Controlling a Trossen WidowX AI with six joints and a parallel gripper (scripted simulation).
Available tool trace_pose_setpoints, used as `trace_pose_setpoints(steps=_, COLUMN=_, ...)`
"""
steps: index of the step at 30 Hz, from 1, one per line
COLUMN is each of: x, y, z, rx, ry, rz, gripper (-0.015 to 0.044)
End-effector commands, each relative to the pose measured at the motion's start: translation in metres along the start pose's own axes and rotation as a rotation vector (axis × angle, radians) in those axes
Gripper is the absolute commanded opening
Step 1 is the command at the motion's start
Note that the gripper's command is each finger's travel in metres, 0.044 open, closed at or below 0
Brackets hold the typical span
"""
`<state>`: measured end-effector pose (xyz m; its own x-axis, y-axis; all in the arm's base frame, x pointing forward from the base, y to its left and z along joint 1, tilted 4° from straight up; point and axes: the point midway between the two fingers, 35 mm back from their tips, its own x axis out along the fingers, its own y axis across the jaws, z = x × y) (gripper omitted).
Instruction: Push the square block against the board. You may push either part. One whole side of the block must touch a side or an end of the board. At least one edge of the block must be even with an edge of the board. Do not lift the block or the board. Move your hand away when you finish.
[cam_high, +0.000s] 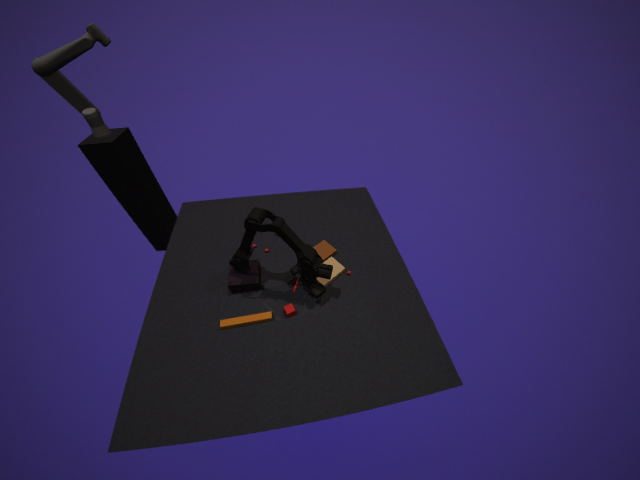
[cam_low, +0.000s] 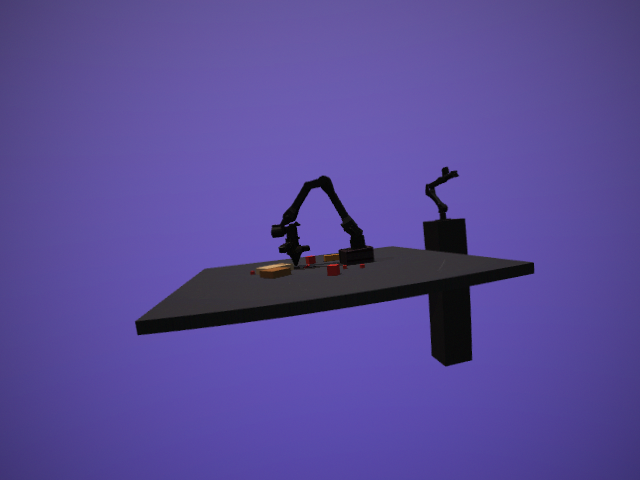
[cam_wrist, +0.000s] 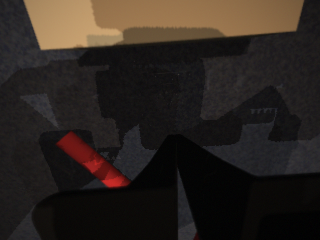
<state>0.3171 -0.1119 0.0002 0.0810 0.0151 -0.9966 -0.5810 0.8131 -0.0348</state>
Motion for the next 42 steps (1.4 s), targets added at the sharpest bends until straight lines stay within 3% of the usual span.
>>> trace_pose_setpoints(steps=1, x=-0.039, y=-0.003, z=0.003, rx=-0.003, ry=-0.013, rz=-0.012, gripper=0.0000)
trace_pose_setpoints(steps=9, x=-0.051, y=-0.007, z=0.005, rx=0.023, ry=-0.019, rz=-0.029, gripper=0.0000)
trace_pose_setpoints(steps=42, x=-0.060, y=-0.061, z=0.102, rx=1.167, ry=-0.033, rz=-0.004, gripper=0.0000)
